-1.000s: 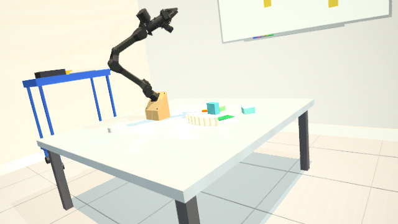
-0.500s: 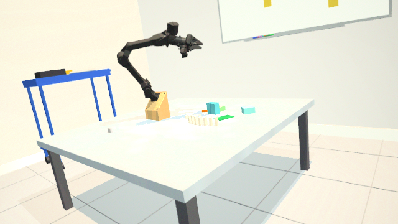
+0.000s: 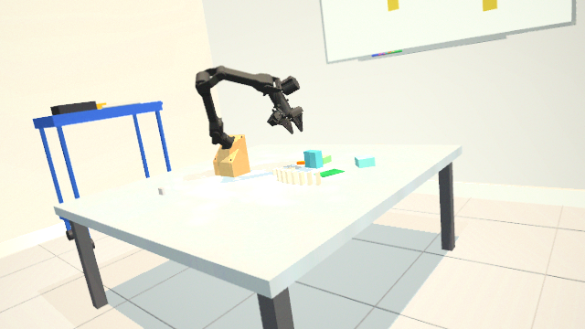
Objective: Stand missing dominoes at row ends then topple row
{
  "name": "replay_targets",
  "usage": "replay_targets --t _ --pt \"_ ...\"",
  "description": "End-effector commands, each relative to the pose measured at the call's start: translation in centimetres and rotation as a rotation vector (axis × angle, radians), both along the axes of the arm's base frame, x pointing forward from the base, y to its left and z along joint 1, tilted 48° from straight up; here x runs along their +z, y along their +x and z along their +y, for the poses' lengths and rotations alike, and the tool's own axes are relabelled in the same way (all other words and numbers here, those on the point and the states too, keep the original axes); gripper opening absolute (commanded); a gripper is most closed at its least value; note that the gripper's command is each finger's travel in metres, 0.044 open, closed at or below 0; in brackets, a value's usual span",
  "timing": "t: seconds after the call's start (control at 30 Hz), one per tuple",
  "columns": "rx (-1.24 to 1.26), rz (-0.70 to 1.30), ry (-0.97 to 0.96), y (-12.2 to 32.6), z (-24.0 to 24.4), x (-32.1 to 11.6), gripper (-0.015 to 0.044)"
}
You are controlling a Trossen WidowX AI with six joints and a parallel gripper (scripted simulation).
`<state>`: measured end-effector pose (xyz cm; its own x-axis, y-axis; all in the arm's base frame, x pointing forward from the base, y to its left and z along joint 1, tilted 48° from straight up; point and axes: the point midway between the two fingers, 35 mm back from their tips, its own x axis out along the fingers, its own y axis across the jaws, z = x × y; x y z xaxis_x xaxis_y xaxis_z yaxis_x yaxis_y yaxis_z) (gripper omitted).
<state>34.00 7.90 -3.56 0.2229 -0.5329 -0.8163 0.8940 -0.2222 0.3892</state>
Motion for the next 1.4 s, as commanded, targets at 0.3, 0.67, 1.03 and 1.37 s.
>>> replay_targets --t 0.3,0.67,1.03,1.37 --pt "-0.058 0.333 -0.257 -5.3 -7.4 -3.9 0.0440" --pt "-0.058 0.334 -0.260 -6.0 -12.0 -7.8 0.0440" --pt "-0.059 0.334 -0.261 -6.4 -13.0 -8.5 0.0440" --pt "-0.059 0.334 -0.262 -6.5 -13.6 -9.0 0.0440"
